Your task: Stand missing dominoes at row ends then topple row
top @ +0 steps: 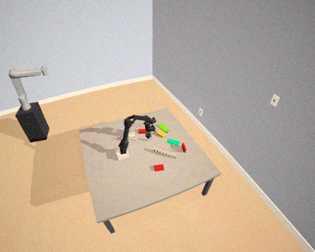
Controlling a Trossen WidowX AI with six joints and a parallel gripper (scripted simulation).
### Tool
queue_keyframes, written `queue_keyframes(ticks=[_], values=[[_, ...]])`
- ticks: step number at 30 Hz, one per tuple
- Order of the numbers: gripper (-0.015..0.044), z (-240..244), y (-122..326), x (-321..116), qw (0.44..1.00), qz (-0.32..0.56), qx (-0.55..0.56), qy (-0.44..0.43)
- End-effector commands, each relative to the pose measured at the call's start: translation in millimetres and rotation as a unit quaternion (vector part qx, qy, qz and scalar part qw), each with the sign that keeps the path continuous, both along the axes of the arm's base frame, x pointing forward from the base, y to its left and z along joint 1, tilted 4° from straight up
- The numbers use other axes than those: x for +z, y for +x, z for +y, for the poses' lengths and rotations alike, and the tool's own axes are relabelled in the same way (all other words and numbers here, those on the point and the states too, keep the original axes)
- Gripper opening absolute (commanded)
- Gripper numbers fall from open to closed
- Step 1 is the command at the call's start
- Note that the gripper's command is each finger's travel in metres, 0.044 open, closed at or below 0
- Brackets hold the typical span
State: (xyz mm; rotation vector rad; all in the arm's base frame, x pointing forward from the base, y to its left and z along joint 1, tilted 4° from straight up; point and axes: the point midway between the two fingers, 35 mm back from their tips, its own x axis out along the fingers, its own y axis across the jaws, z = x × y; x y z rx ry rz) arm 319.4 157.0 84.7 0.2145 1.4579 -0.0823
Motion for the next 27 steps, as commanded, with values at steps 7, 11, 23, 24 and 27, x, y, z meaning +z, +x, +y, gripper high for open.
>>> queue_keyframes(ticks=[7, 11, 23, 24, 27], values=[[0.044, -2, -3, -32, 1.0, 0.013, -0.003, -0.009], [0.044, -2, -3, -39, 1.0, 0.014, -0.003, -0.009], [0.0335, -1, -3, -45, 1.0, 0.014, -0.003, -0.009], [0.0309, -1, -3, -45, 1.0, 0.014, -0.003, -0.009], [0.023, -1, -3, -45, 1.0, 0.014, -0.003, -0.009]])
